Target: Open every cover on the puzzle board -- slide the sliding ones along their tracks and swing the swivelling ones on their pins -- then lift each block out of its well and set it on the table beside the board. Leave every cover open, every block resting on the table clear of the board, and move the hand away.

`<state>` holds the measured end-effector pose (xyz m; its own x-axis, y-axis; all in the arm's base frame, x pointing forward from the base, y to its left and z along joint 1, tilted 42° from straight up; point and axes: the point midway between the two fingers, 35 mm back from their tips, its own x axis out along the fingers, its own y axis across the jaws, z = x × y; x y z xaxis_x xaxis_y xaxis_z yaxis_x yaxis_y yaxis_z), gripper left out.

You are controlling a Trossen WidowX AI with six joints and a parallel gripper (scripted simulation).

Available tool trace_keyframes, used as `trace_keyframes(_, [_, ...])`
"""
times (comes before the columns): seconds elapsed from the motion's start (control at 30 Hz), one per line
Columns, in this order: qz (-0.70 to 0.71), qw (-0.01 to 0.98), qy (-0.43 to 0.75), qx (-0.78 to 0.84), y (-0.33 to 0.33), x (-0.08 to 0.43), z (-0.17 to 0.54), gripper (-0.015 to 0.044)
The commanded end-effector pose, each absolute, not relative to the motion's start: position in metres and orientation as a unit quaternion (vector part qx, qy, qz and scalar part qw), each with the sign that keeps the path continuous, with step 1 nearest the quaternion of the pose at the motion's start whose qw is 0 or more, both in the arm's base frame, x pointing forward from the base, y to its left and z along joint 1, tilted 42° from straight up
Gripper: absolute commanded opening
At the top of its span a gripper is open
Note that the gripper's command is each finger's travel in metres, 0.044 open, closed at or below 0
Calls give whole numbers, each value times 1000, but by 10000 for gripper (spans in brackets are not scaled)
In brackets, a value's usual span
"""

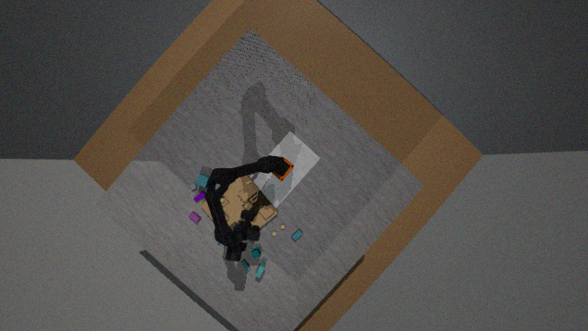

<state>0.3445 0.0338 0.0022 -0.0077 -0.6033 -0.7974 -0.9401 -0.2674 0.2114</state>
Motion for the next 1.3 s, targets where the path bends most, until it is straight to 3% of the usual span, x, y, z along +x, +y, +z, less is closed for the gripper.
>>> trace_keyframes(0.0, [422, 194, 569, -678, 17, 348, 16, 0])
trace_keyframes(1.27, [422, 148, 576, -684, -120, 331, 116, 0])
